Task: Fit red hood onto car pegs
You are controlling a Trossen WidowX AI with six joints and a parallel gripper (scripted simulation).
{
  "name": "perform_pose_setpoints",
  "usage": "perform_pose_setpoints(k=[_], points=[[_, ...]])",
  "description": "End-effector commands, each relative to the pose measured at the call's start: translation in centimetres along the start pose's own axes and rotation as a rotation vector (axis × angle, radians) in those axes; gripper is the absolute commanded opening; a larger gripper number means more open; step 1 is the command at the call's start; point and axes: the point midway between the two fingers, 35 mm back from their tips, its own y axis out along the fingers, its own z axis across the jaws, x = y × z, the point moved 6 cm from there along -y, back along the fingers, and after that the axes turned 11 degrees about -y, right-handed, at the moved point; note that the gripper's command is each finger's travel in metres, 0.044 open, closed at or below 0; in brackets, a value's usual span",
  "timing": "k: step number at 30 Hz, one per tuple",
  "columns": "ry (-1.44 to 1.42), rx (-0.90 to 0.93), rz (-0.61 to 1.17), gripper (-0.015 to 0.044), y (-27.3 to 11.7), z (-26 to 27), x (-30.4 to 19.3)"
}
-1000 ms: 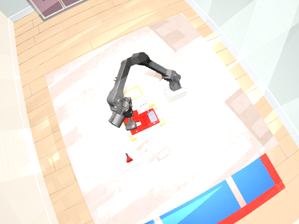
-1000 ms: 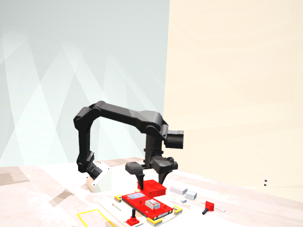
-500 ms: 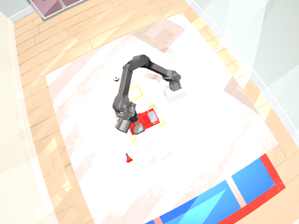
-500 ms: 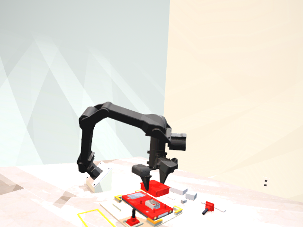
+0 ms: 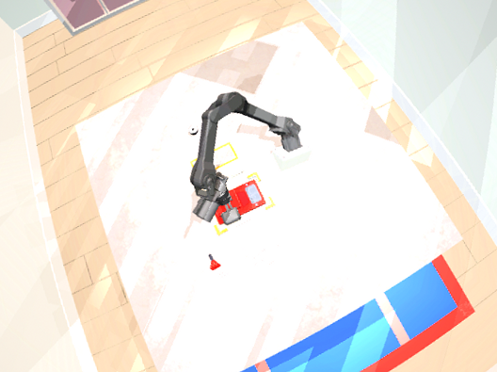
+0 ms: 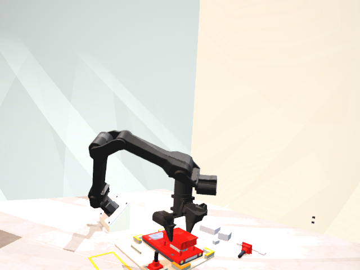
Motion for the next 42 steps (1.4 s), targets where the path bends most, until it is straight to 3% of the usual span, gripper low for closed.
perform_pose_setpoints(k=[1,42], points=[[-0.006,-0.003,-0.003,0.0,0.1,0.0,0.0],[-0.008,-0.004,-0.002,0.0,1.5,0.0,0.0]])
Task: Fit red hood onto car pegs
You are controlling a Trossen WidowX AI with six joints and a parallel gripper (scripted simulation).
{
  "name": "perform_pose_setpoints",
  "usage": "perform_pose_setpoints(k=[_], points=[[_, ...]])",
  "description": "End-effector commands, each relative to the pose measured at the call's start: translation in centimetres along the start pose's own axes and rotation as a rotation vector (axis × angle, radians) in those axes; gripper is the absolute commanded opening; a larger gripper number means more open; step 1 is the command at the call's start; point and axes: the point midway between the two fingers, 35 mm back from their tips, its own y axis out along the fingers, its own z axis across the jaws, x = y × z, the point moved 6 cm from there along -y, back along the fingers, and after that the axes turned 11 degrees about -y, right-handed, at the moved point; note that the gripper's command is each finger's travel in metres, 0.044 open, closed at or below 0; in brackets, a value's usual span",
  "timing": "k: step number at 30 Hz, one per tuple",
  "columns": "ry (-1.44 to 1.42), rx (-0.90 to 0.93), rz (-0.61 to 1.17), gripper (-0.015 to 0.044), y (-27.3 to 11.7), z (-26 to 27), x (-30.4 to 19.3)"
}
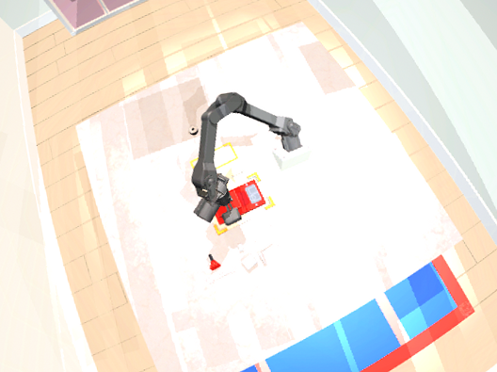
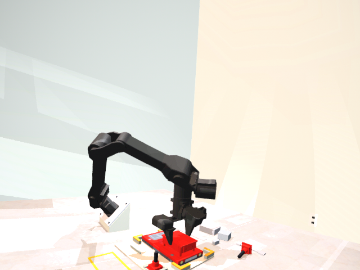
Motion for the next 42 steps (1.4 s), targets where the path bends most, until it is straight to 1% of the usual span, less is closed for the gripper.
perform_pose_setpoints(k=[1,21,42], points=[[0.001,-0.003,-0.001,0.0,0.24,-0.04,0.08],[0.001,-0.001,-0.001,0.0,-0.58,-0.02,0.06],[0.001,-0.004,-0.004,0.0,-0.03,-0.02,0.02]])
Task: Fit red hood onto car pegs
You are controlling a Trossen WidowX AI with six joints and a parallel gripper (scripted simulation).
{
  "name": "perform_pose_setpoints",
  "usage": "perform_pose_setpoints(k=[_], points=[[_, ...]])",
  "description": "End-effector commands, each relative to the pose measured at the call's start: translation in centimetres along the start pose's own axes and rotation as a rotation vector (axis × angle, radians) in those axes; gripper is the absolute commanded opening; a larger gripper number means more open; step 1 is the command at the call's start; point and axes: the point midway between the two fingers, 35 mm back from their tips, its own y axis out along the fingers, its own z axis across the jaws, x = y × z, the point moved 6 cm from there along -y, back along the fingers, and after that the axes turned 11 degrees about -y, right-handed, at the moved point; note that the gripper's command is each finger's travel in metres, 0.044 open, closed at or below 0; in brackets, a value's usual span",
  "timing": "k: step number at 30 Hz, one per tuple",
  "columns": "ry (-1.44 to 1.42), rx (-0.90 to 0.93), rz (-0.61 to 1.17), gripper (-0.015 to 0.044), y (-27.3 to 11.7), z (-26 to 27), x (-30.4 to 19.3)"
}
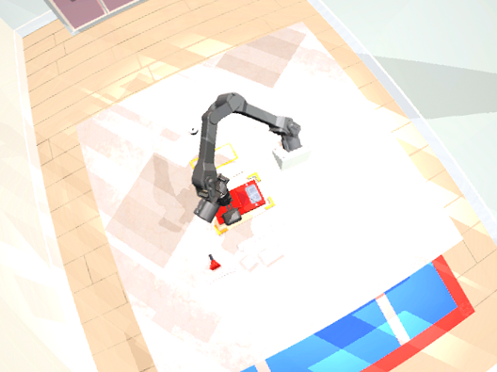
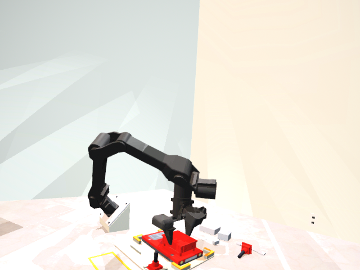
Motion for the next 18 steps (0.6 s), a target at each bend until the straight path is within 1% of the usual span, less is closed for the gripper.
perform_pose_setpoints(k=[1,18], points=[[-0.002,-0.002,-0.003,0.0,0.16,-0.02,0.02],[-0.002,-0.002,-0.003,0.0,0.86,-0.02,0.02]])
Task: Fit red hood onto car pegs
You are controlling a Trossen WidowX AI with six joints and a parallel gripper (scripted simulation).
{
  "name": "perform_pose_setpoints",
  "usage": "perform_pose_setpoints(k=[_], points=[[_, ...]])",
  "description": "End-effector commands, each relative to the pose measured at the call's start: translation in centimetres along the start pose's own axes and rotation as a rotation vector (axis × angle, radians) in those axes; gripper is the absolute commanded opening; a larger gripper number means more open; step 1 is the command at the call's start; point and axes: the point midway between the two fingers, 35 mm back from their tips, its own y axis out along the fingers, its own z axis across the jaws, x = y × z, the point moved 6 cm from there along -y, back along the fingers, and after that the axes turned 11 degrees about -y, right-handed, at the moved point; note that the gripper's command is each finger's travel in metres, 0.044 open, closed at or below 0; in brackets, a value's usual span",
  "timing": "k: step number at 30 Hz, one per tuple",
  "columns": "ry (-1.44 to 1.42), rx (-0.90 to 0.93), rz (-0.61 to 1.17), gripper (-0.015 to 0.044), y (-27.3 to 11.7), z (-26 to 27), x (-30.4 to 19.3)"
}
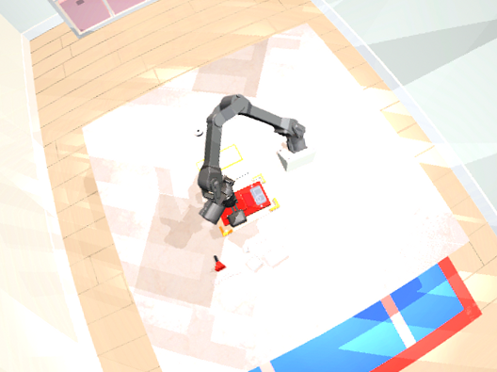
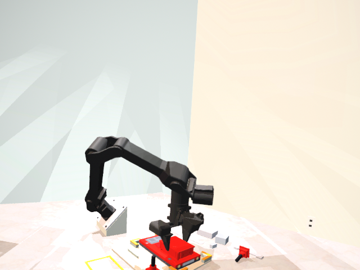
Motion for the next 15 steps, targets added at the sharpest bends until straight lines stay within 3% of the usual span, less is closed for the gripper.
perform_pose_setpoints(k=[1,11,15], points=[[-0.004,-0.003,-0.002,0.0,0.2,0.02,0.01],[0.0,0.0,0.0,0.0,0.2,0.0,-0.01],[0.0,0.0,0.0,0.0105,0.24,-0.01,-0.02]])
